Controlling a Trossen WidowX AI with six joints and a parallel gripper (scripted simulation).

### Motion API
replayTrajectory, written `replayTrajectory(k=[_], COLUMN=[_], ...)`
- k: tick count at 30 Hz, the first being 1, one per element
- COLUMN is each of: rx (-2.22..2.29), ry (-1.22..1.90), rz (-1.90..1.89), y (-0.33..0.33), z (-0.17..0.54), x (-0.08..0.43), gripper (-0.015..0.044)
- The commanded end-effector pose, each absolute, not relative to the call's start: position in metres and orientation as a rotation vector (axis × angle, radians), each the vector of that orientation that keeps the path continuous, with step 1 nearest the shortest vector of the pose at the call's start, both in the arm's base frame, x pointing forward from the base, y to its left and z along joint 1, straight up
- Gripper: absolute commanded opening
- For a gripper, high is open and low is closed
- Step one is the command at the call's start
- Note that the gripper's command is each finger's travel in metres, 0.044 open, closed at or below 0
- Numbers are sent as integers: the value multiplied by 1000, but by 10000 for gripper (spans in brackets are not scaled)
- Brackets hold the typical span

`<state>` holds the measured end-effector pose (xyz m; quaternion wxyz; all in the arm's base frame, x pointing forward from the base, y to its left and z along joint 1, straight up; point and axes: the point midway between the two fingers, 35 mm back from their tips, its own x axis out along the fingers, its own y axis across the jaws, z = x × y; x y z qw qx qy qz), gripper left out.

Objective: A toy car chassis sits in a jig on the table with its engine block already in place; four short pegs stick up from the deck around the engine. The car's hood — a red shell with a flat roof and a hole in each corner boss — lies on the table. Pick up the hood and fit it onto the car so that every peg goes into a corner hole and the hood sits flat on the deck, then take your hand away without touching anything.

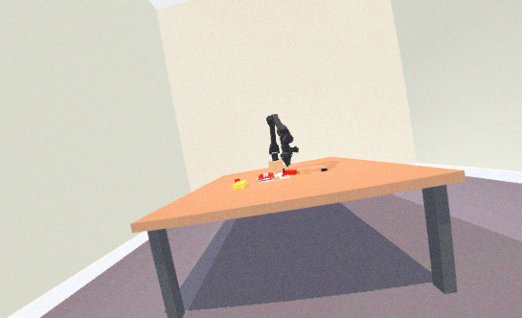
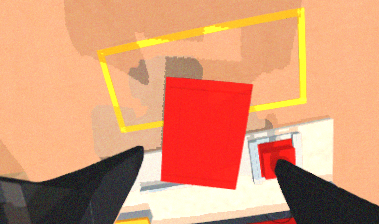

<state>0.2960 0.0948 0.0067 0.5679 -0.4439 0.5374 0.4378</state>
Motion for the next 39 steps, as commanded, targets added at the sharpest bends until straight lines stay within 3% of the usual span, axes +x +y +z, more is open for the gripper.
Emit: replayTrajectory(k=[1, 39], rx=[-1041, -1041], ry=[1275, 1275], rz=[1028, 1028], y=[94, 94], z=[1, -20], x=[294, 294], gripper=[440, 440])
